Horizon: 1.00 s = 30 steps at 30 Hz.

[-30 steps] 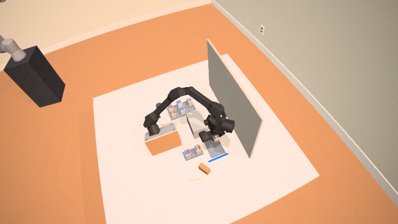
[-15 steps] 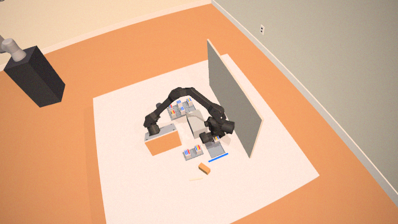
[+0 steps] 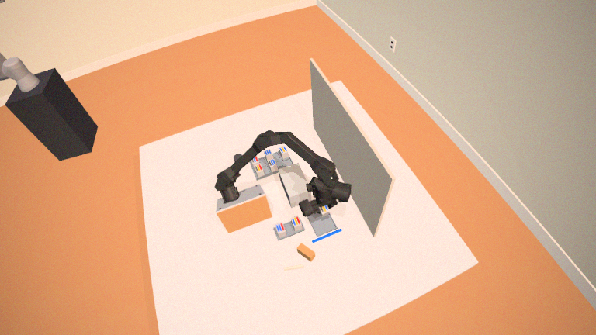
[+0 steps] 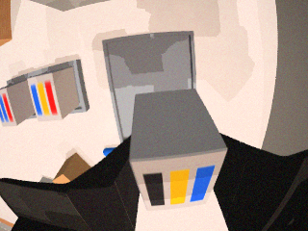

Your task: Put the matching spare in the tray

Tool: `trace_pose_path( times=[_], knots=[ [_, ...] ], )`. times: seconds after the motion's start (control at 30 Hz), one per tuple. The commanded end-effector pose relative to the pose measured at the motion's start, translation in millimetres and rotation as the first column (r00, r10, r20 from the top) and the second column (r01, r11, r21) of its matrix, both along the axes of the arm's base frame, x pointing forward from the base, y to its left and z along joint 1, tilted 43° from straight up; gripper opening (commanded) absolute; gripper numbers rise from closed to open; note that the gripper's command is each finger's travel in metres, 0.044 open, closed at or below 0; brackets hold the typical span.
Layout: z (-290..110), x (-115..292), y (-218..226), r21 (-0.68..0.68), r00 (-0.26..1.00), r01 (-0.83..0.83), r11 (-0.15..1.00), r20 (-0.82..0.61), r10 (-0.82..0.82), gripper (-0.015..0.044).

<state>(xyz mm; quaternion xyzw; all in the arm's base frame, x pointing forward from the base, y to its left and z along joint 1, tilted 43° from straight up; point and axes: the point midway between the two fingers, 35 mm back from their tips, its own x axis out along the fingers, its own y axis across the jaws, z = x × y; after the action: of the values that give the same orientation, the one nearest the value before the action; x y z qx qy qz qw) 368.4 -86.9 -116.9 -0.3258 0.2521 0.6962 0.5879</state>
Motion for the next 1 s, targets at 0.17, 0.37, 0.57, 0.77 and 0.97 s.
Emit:
trace_pose_path(
  times=[0.17, 0.37, 0.57, 0.77, 0.97],
  knots=[
    [-7, -1, 7, 0.004, 1.0, 0.005, 1.0, -0.001, -0.005, 0.0],
    [-12, -2, 11, 0.004, 1.0, 0.005, 1.0, -0.001, -0.005, 0.0],
    [-16, -3, 15, 0.005, 1.0, 0.005, 1.0, -0.001, -0.005, 0.0],
    [-20, -4, 19, 0.005, 1.0, 0.005, 1.0, -0.001, -0.005, 0.0],
    [-25, -5, 23, 0.006, 1.0, 0.005, 1.0, -0.001, -0.005, 0.0]
  ],
)
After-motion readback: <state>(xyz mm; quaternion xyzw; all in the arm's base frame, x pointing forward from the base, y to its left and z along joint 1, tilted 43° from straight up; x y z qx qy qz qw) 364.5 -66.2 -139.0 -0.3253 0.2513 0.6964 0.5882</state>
